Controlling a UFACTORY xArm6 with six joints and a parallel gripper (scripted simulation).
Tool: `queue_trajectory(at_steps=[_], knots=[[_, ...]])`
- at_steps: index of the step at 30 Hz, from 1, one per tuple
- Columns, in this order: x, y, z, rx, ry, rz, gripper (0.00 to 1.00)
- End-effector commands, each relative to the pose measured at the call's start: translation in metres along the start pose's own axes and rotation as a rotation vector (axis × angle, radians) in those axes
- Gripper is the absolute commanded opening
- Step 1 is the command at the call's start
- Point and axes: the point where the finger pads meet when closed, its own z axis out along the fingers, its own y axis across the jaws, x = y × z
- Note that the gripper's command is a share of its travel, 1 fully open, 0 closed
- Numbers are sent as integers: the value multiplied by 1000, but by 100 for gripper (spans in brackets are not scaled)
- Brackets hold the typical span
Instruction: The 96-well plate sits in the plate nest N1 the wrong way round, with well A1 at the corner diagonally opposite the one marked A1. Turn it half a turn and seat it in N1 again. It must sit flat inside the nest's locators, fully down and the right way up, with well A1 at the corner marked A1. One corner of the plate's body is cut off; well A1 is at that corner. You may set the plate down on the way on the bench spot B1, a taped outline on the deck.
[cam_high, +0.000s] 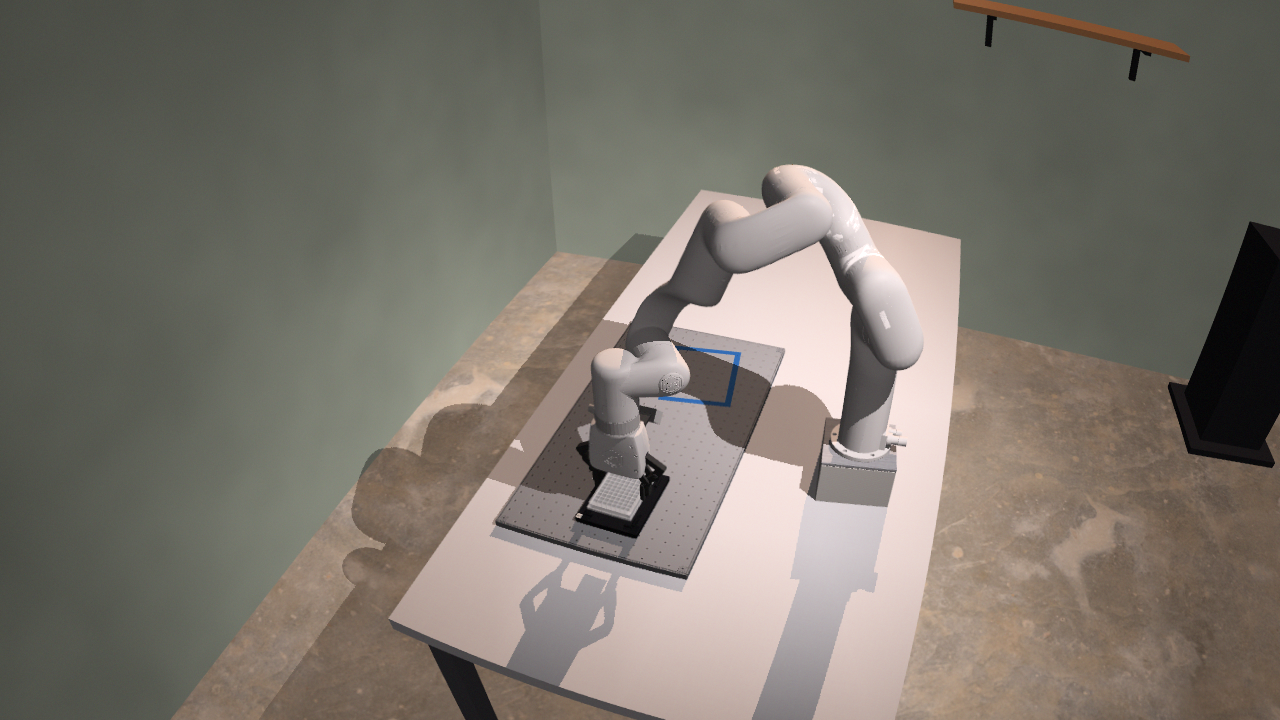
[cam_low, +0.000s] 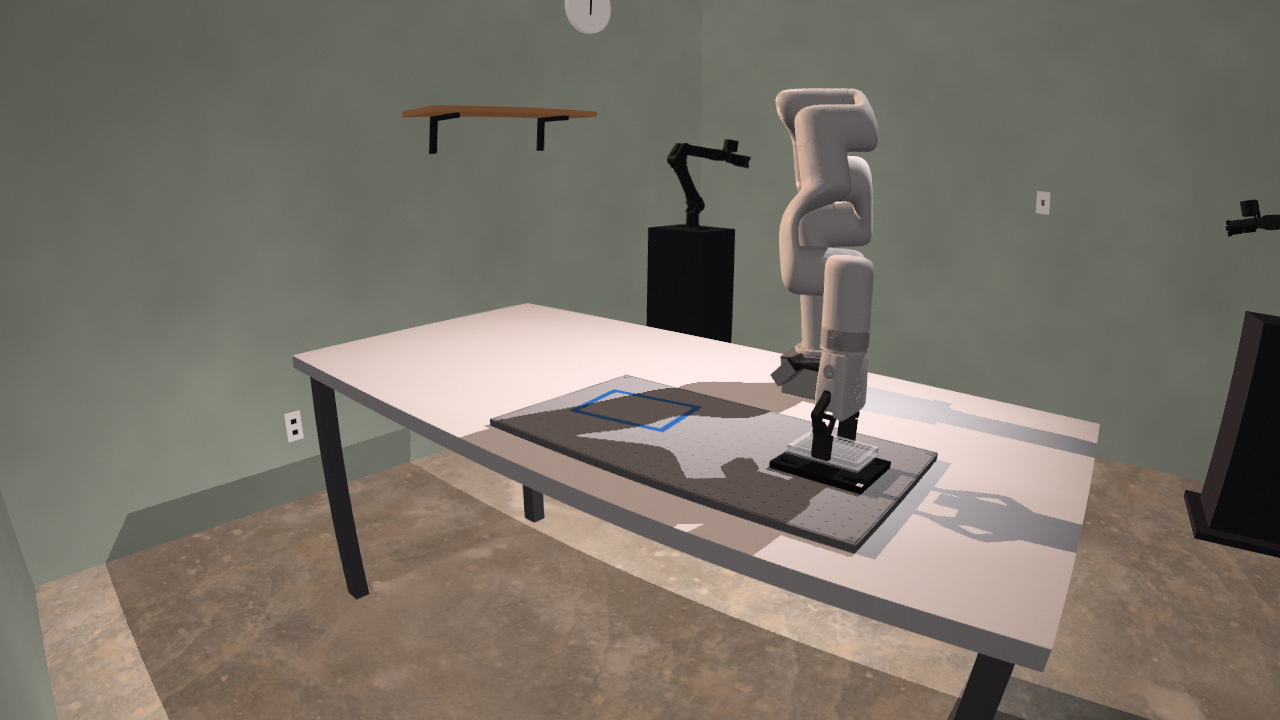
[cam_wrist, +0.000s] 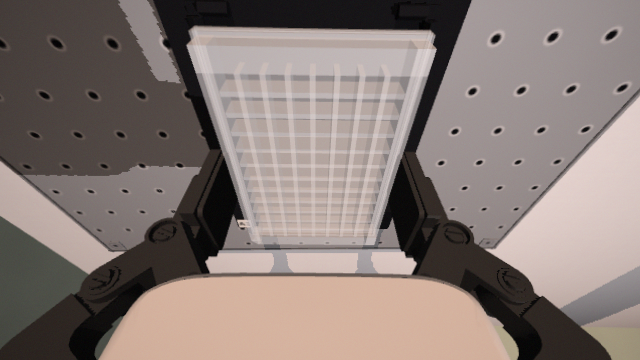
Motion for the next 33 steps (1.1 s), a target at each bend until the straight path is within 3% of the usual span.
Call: queue_trajectory(at_steps=[1,33], knots=[[-1,-1,-1,4,-2,0,0],[-1,-1,4,4,-2,0,0]])
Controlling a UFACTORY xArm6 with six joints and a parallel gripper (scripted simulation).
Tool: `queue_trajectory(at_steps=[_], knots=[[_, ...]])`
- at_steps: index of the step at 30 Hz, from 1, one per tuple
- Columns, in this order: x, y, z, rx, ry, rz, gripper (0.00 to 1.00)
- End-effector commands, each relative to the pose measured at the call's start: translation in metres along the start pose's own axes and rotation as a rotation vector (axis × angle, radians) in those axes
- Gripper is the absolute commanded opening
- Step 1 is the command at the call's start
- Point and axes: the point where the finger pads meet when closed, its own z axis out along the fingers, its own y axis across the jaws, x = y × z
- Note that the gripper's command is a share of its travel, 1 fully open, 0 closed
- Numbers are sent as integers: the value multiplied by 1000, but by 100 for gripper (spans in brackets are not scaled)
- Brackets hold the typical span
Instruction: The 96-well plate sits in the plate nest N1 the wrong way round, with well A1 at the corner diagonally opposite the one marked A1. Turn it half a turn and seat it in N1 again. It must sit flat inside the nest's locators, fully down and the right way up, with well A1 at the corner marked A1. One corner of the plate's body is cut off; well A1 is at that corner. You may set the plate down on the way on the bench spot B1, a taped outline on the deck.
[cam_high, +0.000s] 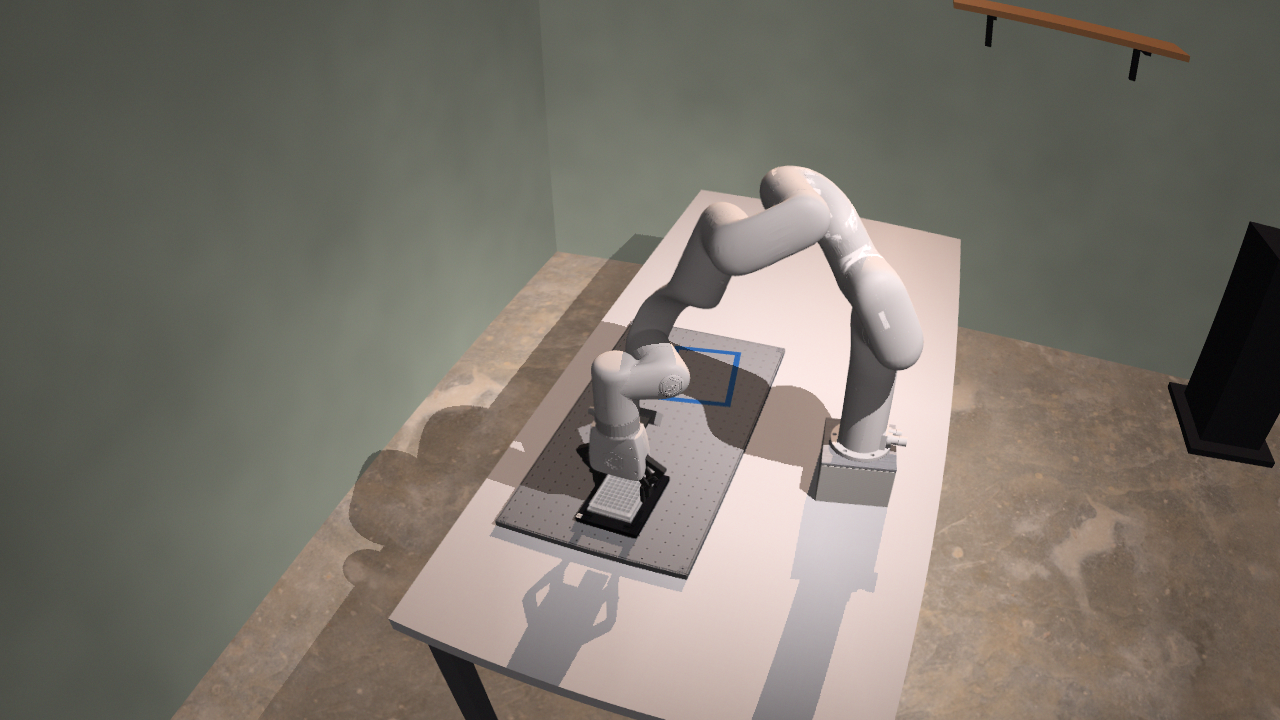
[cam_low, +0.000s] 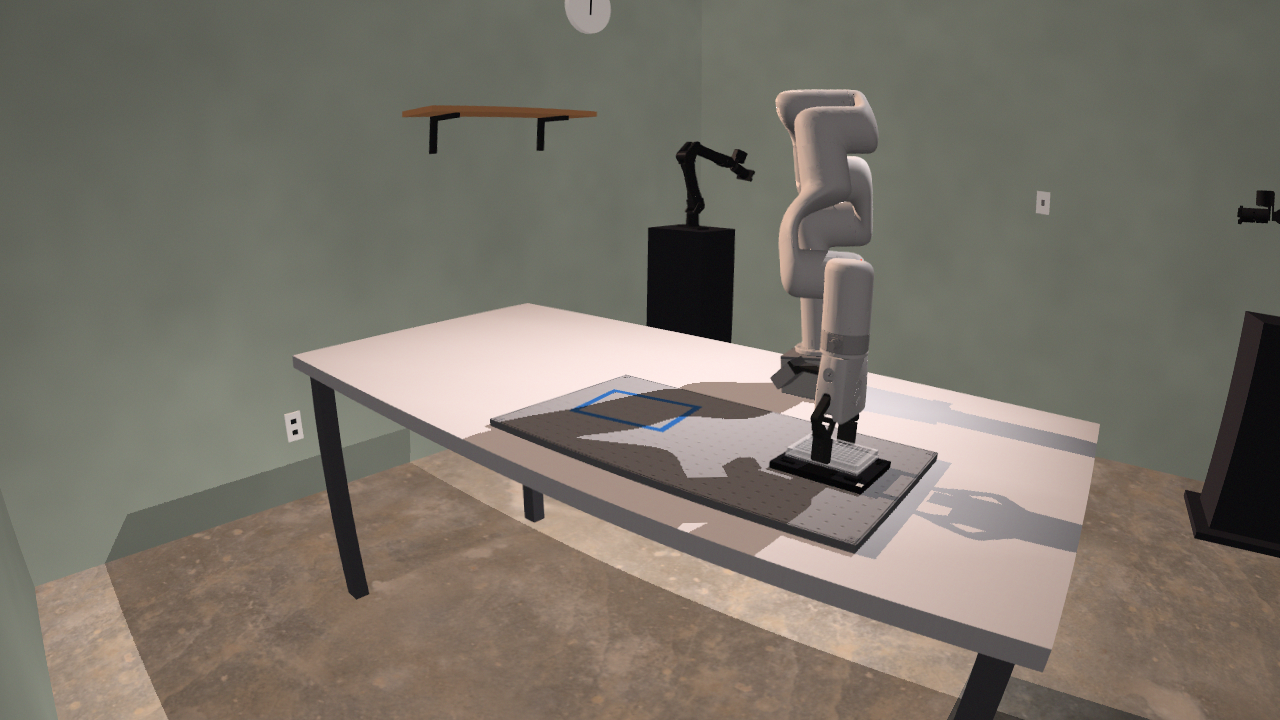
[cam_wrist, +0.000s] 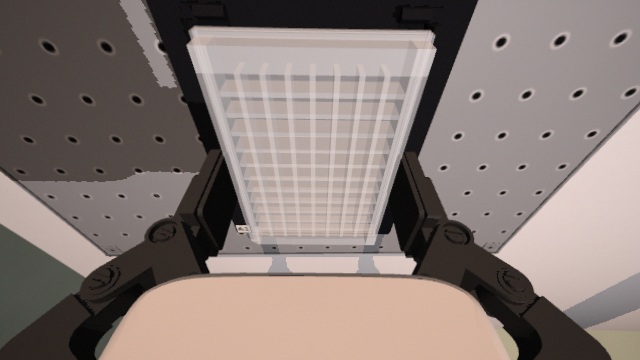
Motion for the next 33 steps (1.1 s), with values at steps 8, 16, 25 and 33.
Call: queue_trajectory(at_steps=[8,16,25,33], knots=[[-1,-1,0,4,-2,0,0],[-1,-1,1,4,-2,0,0],[-1,-1,2,4,-2,0,0],[-1,-1,4,4,-2,0,0]])
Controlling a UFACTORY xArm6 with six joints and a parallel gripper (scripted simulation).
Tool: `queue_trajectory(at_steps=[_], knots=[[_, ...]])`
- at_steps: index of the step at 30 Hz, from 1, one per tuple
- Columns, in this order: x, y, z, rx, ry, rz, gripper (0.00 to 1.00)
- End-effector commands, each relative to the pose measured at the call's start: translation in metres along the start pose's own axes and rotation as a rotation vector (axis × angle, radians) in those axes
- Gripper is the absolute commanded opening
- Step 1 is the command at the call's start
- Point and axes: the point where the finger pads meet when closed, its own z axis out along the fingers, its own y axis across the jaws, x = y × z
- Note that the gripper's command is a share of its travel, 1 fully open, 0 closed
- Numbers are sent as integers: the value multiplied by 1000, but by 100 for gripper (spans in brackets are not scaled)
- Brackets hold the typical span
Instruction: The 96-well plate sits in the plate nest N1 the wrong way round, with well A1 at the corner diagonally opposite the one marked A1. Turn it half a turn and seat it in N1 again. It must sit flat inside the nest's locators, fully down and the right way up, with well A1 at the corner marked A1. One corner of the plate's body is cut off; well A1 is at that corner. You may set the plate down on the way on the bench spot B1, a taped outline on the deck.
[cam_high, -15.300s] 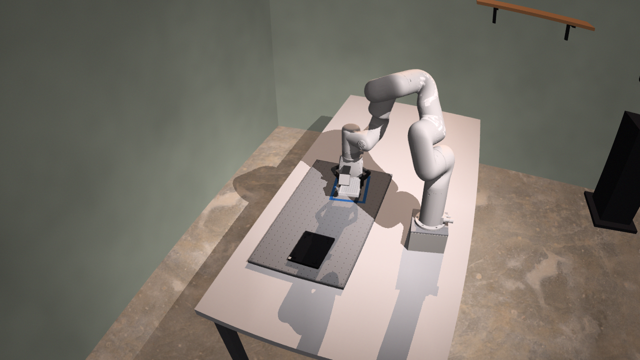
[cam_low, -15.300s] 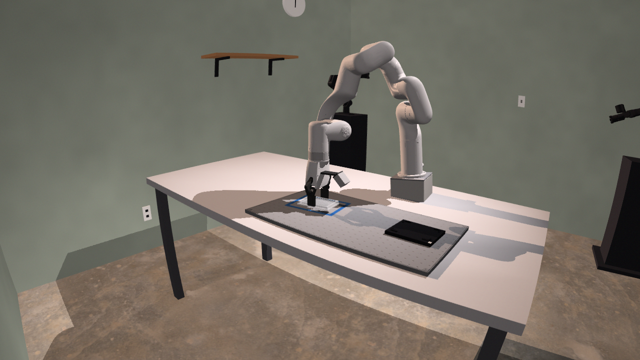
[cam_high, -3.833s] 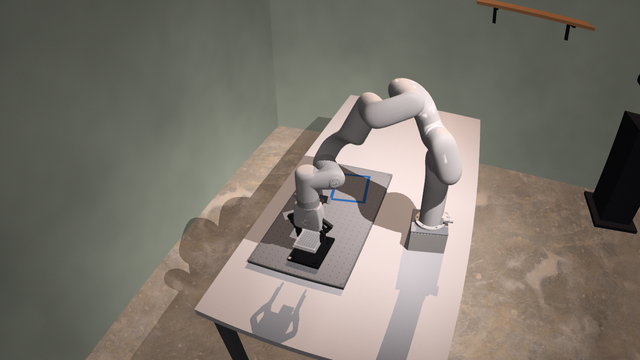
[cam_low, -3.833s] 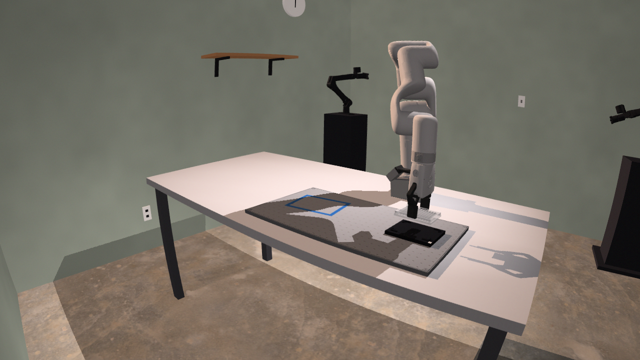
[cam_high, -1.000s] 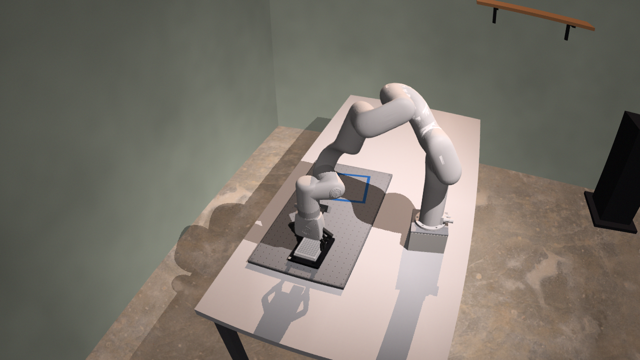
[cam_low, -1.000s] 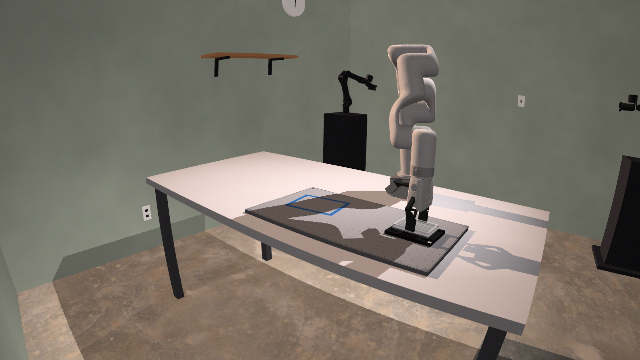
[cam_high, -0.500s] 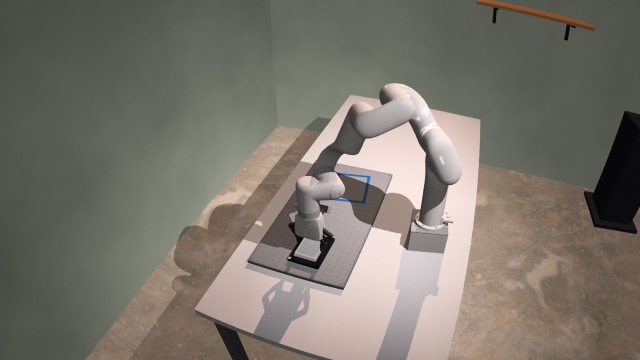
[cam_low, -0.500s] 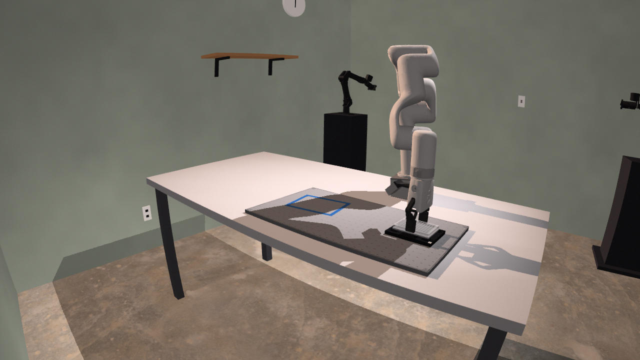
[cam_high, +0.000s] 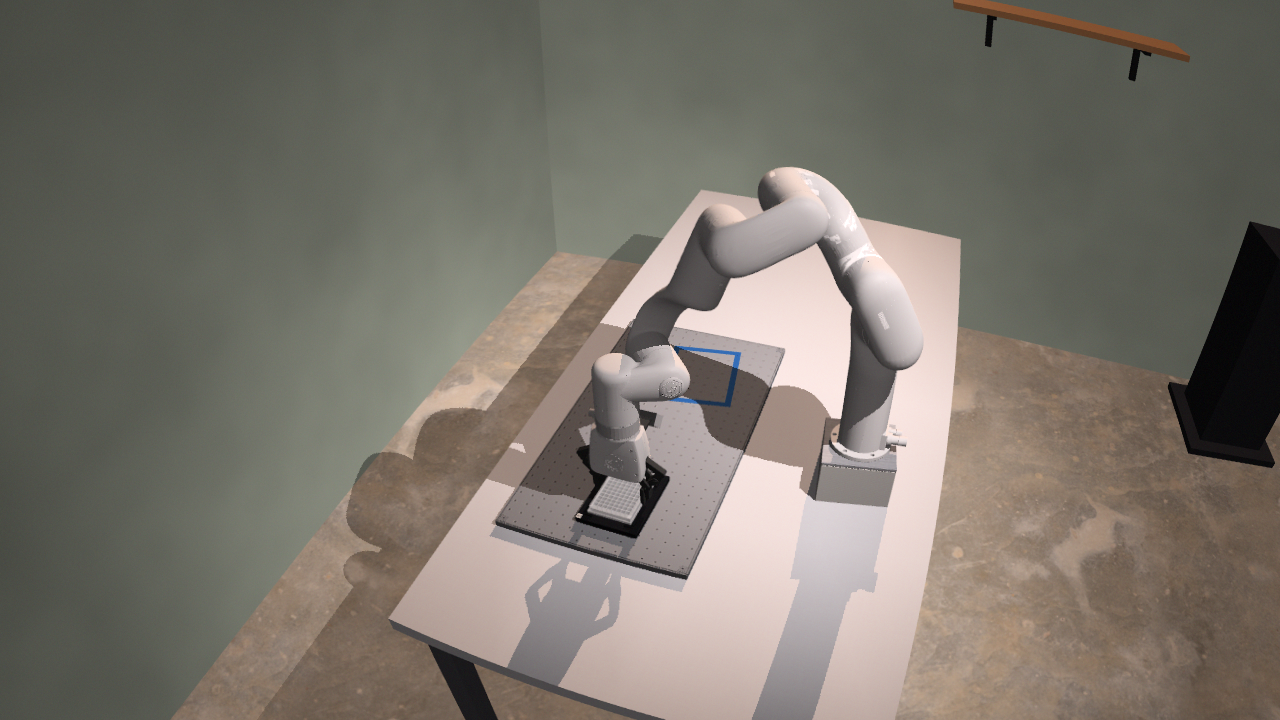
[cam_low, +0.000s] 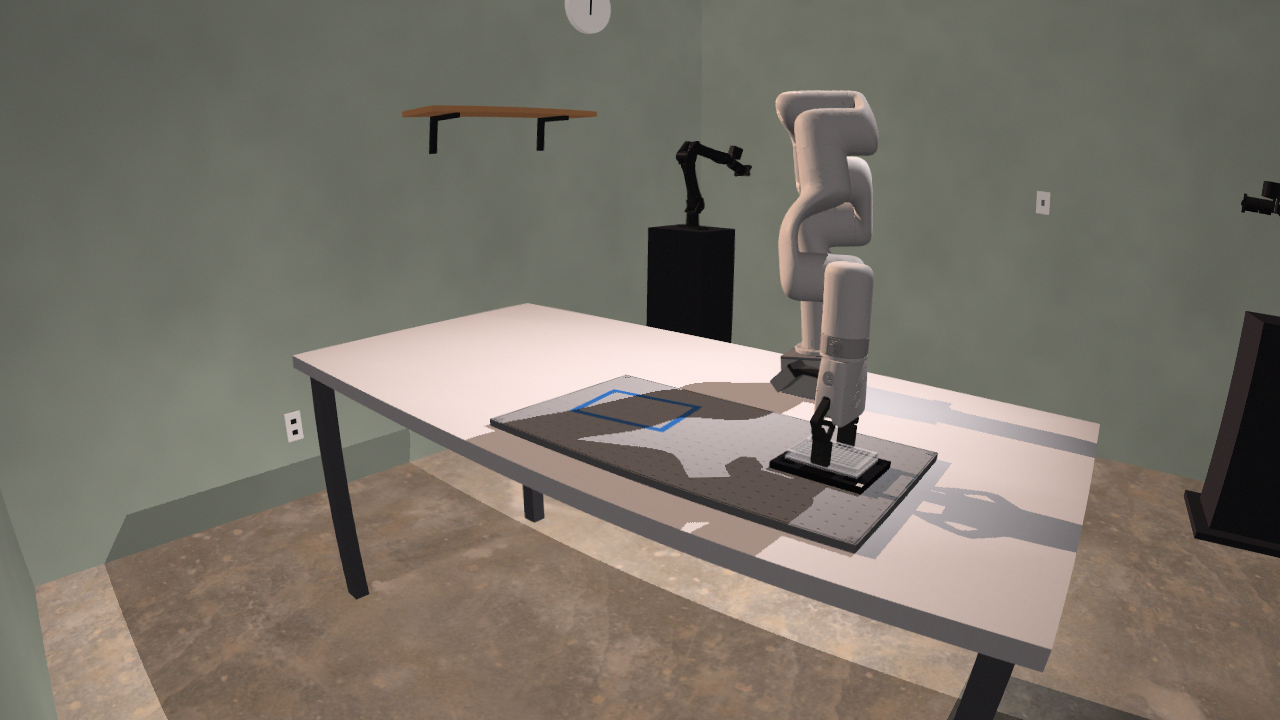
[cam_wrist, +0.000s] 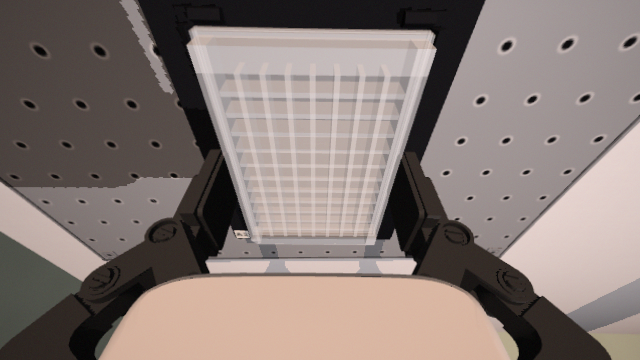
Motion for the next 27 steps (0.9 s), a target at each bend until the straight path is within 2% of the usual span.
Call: queue_trajectory(at_steps=[1,2,27], knots=[[-1,-1,-1,4,-2,0,0],[-1,-1,0,4,-2,0,100],[-1,-2,0,4,-2,0,100]])
